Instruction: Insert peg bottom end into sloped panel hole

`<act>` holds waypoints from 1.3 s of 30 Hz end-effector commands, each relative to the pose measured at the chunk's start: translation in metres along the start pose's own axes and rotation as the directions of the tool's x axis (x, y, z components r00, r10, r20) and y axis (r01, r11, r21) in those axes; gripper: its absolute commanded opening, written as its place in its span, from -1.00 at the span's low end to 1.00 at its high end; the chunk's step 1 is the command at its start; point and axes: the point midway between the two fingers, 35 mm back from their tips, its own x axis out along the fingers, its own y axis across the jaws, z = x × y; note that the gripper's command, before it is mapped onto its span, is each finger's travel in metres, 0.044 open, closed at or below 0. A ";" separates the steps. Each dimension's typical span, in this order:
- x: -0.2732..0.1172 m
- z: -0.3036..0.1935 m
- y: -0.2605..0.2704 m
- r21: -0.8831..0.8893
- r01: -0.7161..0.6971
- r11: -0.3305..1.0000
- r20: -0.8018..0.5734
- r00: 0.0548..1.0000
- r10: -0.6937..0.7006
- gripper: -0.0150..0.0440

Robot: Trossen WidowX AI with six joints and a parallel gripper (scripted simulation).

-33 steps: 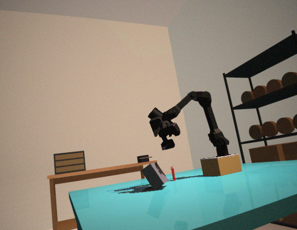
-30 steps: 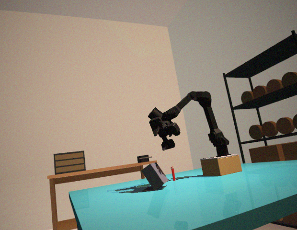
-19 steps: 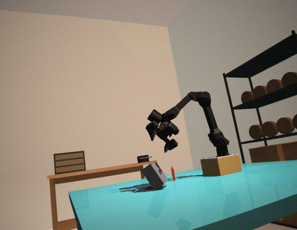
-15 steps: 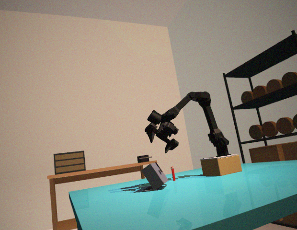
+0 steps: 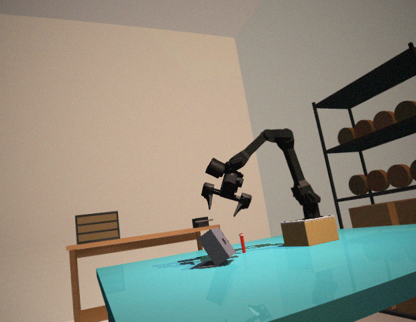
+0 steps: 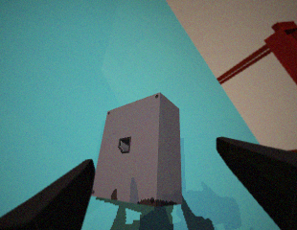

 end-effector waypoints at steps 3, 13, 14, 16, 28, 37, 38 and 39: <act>-0.002 -0.012 0.001 0.155 -0.001 0.988 -0.041 0.999 0.008 1.00; -0.006 -0.033 0.005 0.436 0.020 0.900 -0.111 0.993 0.032 1.00; -0.007 -0.035 0.006 0.462 0.024 0.887 -0.118 0.992 0.035 1.00; -0.008 -0.039 0.007 0.513 0.033 0.858 -0.132 0.990 0.041 1.00; -0.015 -0.063 0.015 0.769 0.117 0.629 -0.213 0.974 0.079 1.00; -0.022 -0.081 0.022 0.891 0.204 0.406 -0.270 0.956 0.112 1.00; -0.023 -0.083 0.023 0.900 0.215 0.379 -0.276 0.954 0.116 1.00; -0.024 -0.085 0.024 0.908 0.225 0.352 -0.282 0.952 0.120 1.00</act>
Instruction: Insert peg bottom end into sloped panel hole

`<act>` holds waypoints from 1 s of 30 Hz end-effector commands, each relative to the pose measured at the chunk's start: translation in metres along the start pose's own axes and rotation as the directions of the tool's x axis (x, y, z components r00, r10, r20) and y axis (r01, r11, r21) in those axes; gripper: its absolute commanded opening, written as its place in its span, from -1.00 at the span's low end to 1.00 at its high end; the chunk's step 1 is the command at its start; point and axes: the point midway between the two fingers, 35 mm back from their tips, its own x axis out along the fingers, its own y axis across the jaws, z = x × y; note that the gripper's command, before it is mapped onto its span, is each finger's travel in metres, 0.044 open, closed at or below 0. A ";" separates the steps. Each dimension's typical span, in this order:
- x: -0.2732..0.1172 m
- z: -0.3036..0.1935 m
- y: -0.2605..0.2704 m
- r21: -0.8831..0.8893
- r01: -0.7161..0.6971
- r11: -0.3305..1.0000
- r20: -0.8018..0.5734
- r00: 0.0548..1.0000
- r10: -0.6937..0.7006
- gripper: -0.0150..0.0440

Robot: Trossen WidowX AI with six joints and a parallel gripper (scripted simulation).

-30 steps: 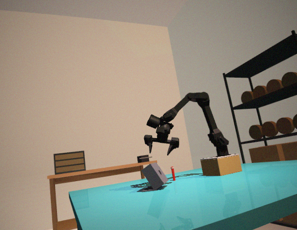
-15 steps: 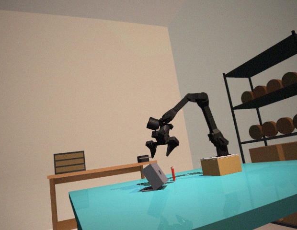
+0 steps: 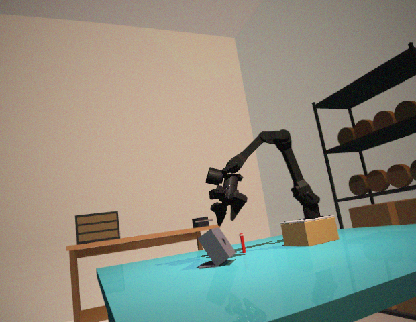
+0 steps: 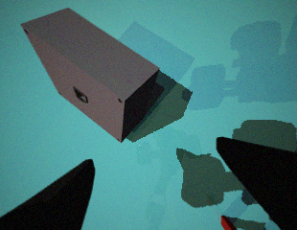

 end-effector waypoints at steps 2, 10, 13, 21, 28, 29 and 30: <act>-0.001 -0.007 -0.008 0.125 0.024 0.992 -0.027 0.999 -0.021 1.00; -0.003 -0.021 -0.020 0.351 0.076 0.933 -0.079 0.996 -0.052 1.00; -0.004 -0.026 -0.024 0.430 0.099 0.897 -0.099 0.993 -0.062 1.00; -0.007 -0.040 -0.034 0.620 0.165 0.767 -0.154 0.984 -0.087 1.00; -0.010 -0.053 -0.043 0.754 0.224 0.617 -0.202 0.974 -0.106 1.00; -0.010 -0.054 -0.044 0.770 0.232 0.595 -0.209 0.972 -0.109 1.00; -0.011 -0.056 -0.045 0.785 0.240 0.571 -0.216 0.970 -0.111 1.00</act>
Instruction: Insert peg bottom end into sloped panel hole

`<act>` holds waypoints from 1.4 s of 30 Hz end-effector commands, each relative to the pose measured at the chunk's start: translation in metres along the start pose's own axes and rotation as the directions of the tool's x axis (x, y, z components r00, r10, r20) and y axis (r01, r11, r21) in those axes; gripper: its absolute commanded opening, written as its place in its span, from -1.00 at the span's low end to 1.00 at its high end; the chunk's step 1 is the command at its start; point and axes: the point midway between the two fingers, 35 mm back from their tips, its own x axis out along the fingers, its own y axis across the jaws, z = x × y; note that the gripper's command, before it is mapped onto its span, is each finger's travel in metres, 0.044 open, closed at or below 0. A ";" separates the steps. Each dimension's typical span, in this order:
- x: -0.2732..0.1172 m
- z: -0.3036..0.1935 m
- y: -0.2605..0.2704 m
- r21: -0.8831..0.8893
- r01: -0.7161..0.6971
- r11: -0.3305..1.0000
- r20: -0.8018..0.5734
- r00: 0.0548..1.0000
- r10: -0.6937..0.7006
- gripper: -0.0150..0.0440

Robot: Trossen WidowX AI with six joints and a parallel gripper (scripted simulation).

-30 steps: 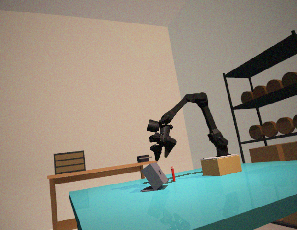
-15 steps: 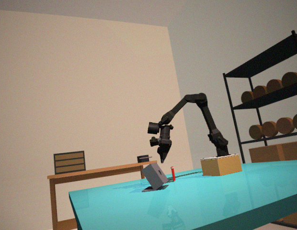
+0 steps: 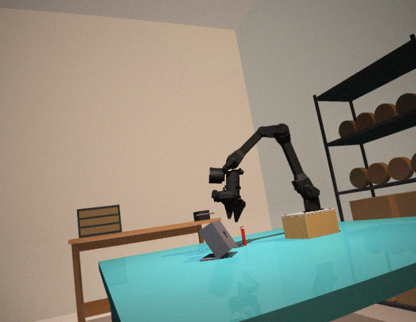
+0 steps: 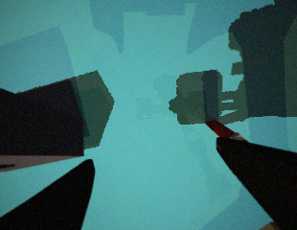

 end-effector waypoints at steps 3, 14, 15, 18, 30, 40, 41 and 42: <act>0.000 0.000 -0.012 0.148 0.040 0.988 -0.012 0.999 -0.038 1.00; -0.001 -0.004 -0.034 0.438 0.120 0.891 -0.045 0.993 -0.112 1.00; -0.001 -0.004 -0.036 0.463 0.127 0.877 -0.048 0.992 -0.118 1.00; -0.002 -0.006 -0.042 0.534 0.147 0.833 -0.058 0.989 -0.138 1.00; -0.004 -0.011 -0.064 0.761 0.209 0.614 -0.099 0.973 -0.208 1.00; 0.003 -0.011 -0.066 0.764 0.209 0.611 -0.099 0.973 -0.209 1.00; 0.005 -0.011 -0.066 0.764 0.209 0.611 -0.099 0.973 -0.209 1.00; 0.006 -0.011 -0.066 0.764 0.209 0.611 -0.099 0.973 -0.209 1.00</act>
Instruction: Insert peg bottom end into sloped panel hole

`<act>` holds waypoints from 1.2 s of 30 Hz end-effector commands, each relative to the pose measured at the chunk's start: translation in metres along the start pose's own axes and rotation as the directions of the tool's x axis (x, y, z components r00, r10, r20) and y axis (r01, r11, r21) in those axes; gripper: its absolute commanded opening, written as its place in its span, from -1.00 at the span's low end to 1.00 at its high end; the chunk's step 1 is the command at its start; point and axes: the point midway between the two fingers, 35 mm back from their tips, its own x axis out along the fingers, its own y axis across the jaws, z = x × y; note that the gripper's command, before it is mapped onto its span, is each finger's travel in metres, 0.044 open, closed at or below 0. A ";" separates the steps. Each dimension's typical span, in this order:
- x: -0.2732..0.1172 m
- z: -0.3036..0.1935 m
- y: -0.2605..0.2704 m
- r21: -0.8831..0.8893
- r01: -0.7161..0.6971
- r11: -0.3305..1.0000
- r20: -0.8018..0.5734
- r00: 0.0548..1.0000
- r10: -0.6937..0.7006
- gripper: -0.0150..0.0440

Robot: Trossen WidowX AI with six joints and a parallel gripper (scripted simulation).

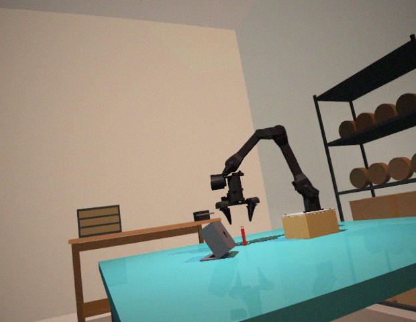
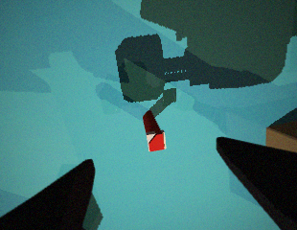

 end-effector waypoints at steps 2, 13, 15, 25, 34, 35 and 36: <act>0.008 0.000 -0.001 0.004 0.007 1.000 0.000 1.000 -0.007 1.00; 0.027 0.000 -0.001 0.004 0.007 1.000 0.000 1.000 -0.007 1.00; 0.030 0.000 -0.001 0.004 0.007 1.000 0.000 1.000 -0.007 1.00; 0.046 0.000 -0.002 0.004 0.007 1.000 0.000 1.000 -0.007 1.00; 0.058 0.000 -0.003 0.004 0.008 1.000 0.000 1.000 -0.008 1.00; 0.055 0.000 -0.002 0.002 0.003 1.000 -0.001 1.000 -0.003 0.91; 0.055 0.000 -0.002 0.002 0.003 1.000 -0.001 1.000 -0.003 0.82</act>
